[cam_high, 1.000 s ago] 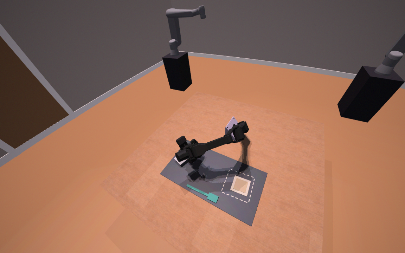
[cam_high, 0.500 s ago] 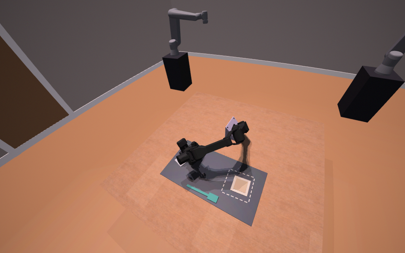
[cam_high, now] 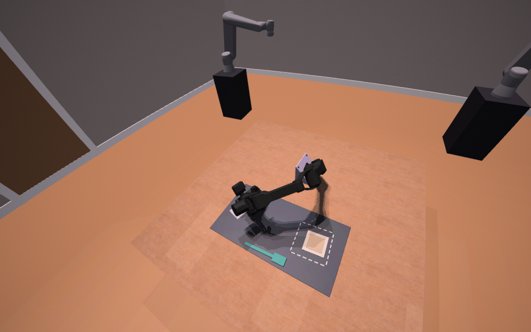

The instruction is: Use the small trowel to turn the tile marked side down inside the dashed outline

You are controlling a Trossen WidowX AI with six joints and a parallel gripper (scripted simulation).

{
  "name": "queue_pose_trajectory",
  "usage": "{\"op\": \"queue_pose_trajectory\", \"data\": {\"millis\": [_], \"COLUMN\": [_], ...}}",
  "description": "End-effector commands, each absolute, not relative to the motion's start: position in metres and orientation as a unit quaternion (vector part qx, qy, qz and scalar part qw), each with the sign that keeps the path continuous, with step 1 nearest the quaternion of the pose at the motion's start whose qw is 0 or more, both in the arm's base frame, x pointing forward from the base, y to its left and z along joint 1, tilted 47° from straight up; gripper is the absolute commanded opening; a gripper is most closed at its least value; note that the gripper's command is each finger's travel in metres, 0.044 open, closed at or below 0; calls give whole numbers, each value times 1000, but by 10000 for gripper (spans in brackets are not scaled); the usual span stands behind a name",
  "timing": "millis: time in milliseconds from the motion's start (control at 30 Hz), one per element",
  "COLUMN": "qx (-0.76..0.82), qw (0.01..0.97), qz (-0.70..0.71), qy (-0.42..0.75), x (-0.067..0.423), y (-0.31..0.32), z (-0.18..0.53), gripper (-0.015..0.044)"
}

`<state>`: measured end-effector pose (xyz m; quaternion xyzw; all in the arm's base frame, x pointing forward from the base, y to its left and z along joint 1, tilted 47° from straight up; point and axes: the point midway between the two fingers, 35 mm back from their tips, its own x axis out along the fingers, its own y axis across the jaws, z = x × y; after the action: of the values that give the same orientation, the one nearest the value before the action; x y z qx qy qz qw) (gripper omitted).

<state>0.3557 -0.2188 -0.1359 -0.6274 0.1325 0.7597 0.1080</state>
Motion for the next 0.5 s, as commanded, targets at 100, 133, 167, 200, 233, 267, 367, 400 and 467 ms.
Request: {"op": "queue_pose_trajectory", "data": {"millis": [100,133,167,200,233,267,367,400,467], "qx": [-627,-627,-627,-627,-627,-627,-627,-627,-627], "qw": [108,108,108,108,108,108,108,108,108], "qz": [760,760,760,760,760,760,760,760,760], "qy": [135,135,135,135,135,134,133,132,132], "x": [355,355,355,356,357,359,365,366,367], "y": [-219,-219,-219,-219,-219,-219,-219,-219,-219], "z": [-136,-136,-136,-135,-130,-122,-91,-84,-77], "gripper": [300,300,300,300,300,300,300,300,300]}}
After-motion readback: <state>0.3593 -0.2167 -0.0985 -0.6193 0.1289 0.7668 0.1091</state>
